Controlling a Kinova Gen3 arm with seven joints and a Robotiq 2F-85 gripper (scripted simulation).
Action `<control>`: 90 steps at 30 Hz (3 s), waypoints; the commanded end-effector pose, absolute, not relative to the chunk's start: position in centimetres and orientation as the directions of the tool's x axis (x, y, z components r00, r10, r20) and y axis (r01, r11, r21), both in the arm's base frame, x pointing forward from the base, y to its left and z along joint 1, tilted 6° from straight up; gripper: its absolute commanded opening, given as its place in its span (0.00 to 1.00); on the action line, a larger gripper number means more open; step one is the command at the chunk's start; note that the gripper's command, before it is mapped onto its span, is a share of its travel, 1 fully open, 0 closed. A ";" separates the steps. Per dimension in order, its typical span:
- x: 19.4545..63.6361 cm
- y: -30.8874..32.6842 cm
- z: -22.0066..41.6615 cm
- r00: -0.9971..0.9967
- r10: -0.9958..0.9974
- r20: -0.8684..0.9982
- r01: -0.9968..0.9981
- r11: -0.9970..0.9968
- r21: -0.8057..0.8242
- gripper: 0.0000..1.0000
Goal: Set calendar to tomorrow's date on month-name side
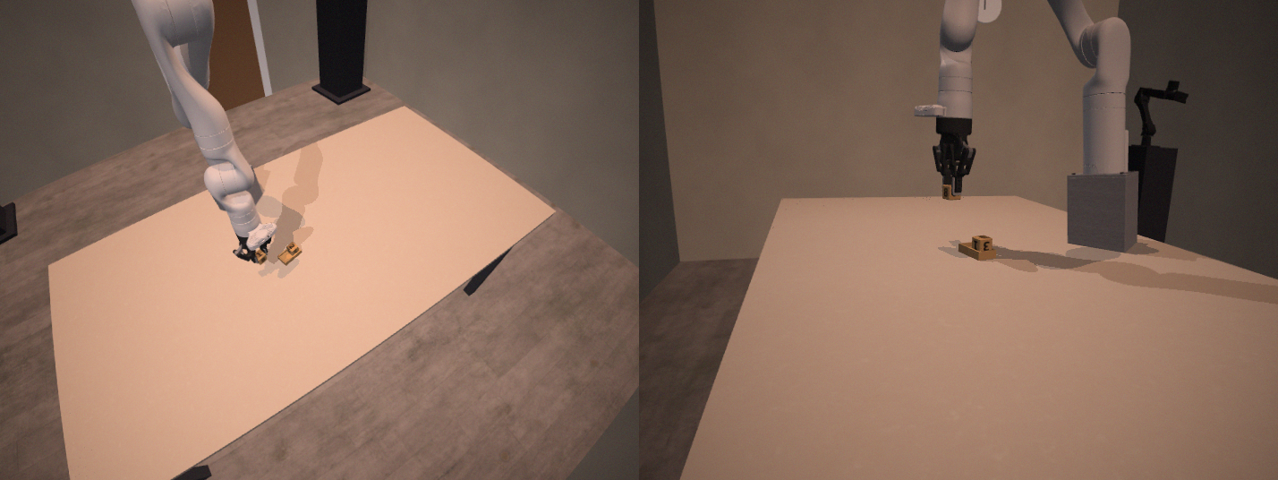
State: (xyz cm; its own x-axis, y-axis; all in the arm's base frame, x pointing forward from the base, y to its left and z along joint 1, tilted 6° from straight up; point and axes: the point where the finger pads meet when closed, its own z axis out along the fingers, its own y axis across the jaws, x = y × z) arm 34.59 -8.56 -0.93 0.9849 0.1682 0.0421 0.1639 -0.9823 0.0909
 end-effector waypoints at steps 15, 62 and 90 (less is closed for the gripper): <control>35.2 -9.0 -5.4 0.990 0.129 0.050 0.123 -0.988 0.093 0.26; 35.4 -9.4 -10.4 0.991 0.128 0.050 0.123 -0.988 0.093 0.26; 35.4 -9.5 -10.4 0.992 0.115 0.051 0.110 -0.990 0.092 0.26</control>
State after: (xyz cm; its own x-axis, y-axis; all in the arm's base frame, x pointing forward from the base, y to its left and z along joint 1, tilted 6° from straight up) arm 35.08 -9.54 -10.34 0.9910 0.1269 0.0420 0.1226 -0.9881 0.0925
